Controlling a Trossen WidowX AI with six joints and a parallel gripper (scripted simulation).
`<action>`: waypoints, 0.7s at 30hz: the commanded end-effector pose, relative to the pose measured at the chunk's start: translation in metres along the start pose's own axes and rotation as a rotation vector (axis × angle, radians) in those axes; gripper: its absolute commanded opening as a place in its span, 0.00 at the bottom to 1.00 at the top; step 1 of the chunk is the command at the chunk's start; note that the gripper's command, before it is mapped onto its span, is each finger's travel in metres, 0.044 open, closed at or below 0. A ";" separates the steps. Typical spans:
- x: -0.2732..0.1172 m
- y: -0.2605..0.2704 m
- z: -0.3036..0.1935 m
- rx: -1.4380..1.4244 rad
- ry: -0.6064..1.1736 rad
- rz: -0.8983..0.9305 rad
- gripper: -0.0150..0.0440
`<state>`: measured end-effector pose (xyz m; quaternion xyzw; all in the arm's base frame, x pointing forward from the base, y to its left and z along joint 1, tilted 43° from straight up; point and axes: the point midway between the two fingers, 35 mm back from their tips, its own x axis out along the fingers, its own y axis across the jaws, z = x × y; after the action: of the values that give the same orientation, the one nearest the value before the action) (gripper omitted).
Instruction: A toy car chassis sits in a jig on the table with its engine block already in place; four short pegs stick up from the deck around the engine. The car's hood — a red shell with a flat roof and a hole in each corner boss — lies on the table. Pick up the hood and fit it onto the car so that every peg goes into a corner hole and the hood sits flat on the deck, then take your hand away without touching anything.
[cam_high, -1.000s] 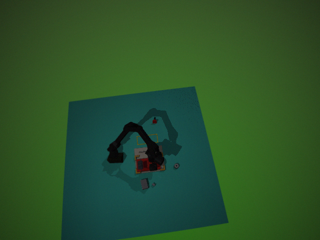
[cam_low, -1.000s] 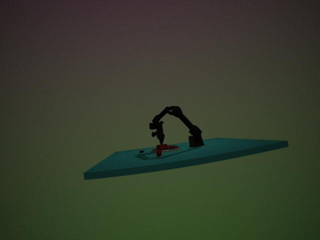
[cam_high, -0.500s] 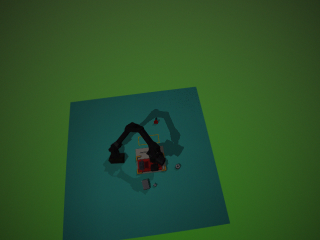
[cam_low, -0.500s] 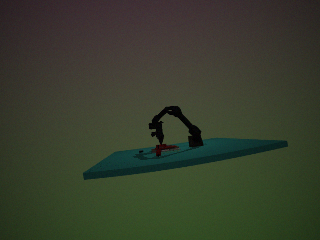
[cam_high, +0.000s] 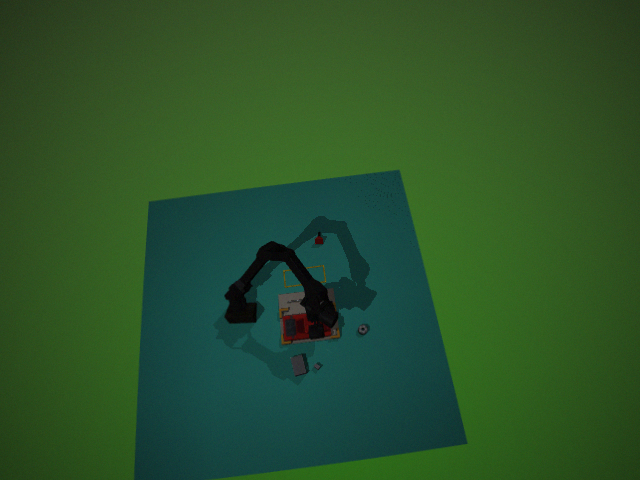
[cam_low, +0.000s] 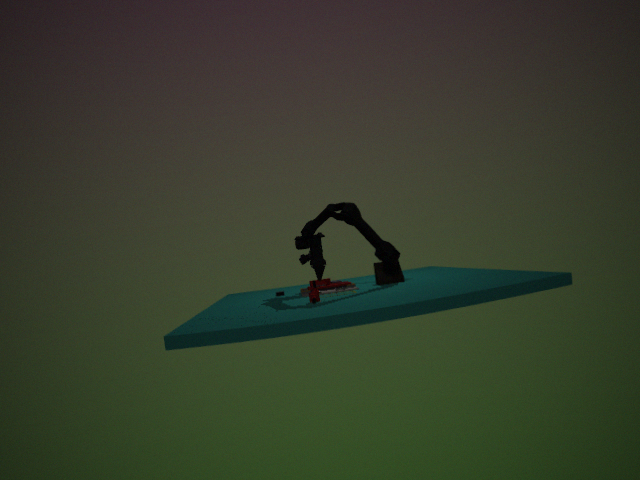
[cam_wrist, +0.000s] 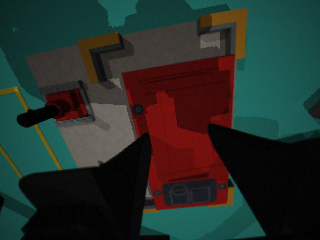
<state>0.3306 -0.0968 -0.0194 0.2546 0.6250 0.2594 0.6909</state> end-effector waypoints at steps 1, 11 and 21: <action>0.002 -0.001 -0.001 0.005 0.005 0.004 0.52; 0.002 -0.001 -0.001 0.005 0.005 0.004 0.97; -0.021 -0.001 0.001 0.005 0.010 -0.002 1.00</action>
<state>0.3294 -0.0983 -0.0158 0.2579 0.6289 0.2624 0.6849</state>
